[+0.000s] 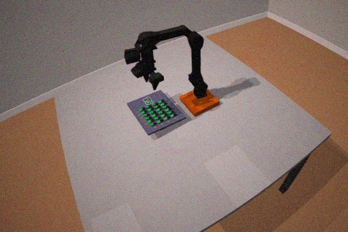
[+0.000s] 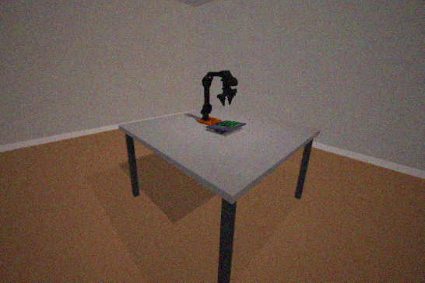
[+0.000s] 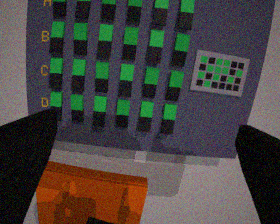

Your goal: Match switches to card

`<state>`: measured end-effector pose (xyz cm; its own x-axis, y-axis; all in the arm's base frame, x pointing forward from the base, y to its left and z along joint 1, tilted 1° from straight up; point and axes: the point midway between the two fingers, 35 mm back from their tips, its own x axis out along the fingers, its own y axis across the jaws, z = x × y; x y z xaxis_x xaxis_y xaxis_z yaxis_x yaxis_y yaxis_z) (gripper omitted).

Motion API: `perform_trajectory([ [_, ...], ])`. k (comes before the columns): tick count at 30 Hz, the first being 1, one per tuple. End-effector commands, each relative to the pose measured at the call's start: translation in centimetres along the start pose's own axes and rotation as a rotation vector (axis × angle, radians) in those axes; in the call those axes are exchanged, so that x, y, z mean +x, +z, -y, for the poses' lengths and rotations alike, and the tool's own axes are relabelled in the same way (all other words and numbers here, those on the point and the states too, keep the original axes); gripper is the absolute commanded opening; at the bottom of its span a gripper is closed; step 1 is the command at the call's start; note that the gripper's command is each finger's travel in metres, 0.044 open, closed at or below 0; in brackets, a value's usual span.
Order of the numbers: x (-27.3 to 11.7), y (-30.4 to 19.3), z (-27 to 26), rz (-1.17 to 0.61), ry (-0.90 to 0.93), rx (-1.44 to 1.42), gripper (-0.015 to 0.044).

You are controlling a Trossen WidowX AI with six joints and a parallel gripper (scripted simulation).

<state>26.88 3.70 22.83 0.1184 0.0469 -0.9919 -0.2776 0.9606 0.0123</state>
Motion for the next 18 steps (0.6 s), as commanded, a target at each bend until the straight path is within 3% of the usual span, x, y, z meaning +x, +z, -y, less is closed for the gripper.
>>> perform_trajectory([
  [1, 0.2, 0.0, -0.1, 0.000, 0.000, 0.000, 0.0374],
  [9, 8.8, 0.4, -3.9, -0.003, -0.020, 0.022, 0.0164],
  [15, 9.8, 0.3, -4.2, -0.001, -0.022, 0.024, 0.0006],
  [18, 12.4, 0.2, -4.2, 0.018, -0.022, 0.024, 0.0000],
])
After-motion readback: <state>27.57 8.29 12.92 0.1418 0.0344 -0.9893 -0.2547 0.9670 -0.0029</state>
